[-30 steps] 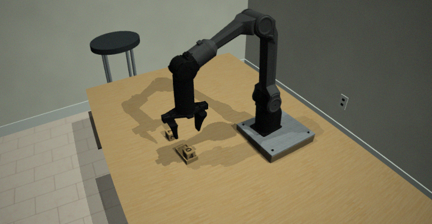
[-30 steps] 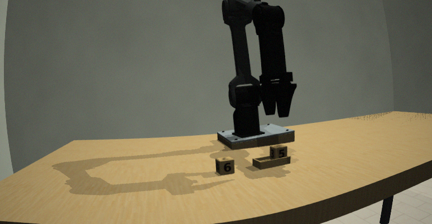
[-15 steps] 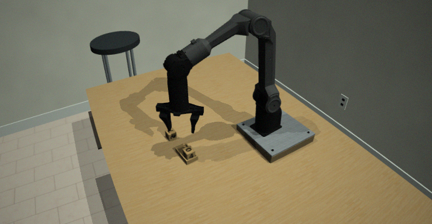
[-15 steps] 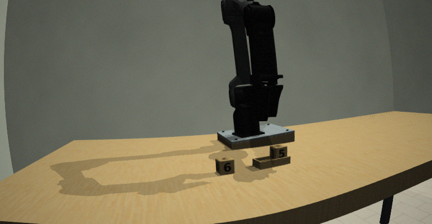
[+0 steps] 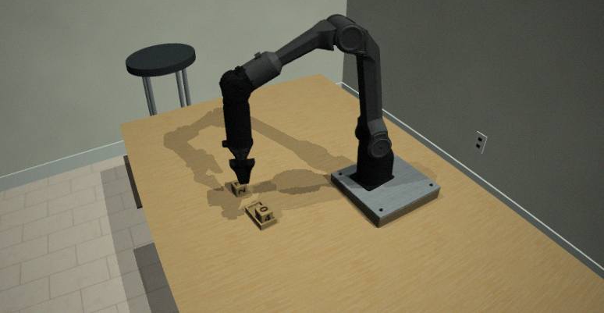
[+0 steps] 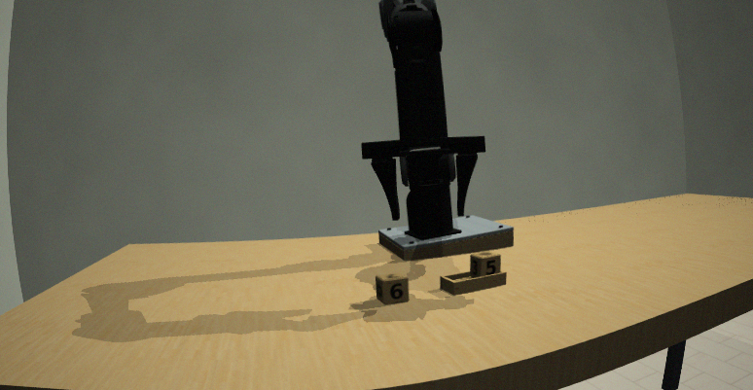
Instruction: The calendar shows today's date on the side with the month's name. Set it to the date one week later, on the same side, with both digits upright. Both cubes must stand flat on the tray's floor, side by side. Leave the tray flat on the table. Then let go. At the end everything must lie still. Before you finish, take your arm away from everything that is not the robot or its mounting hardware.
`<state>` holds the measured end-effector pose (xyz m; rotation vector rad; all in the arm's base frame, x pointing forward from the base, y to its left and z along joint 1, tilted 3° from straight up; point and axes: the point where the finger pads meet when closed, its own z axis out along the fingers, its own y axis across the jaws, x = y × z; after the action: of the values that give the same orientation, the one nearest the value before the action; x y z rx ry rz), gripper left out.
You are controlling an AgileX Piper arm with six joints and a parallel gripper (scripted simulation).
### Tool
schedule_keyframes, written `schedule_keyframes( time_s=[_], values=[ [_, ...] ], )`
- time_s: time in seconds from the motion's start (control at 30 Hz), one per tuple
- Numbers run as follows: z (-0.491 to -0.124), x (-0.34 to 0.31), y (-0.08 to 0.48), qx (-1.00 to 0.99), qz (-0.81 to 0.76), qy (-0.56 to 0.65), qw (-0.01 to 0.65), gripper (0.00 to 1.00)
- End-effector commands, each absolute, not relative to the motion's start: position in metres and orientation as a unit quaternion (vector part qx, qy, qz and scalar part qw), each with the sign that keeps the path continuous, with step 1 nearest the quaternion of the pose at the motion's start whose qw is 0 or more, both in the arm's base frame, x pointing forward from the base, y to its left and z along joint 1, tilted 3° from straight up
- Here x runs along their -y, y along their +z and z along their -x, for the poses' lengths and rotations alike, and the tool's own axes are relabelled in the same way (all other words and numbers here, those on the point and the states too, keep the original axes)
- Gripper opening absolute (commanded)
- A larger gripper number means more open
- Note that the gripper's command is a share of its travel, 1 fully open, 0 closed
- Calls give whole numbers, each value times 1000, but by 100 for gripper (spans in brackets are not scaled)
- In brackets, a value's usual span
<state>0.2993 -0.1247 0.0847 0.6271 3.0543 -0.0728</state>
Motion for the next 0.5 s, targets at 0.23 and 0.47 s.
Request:
schedule_keyframes(
  time_s=[0.23, 0.47],
  values=[
    [-298, 152, 82, -869, -493, -22, 19, 100],
    [-295, 167, 81, -768, -640, -19, 23, 100]
  ],
)
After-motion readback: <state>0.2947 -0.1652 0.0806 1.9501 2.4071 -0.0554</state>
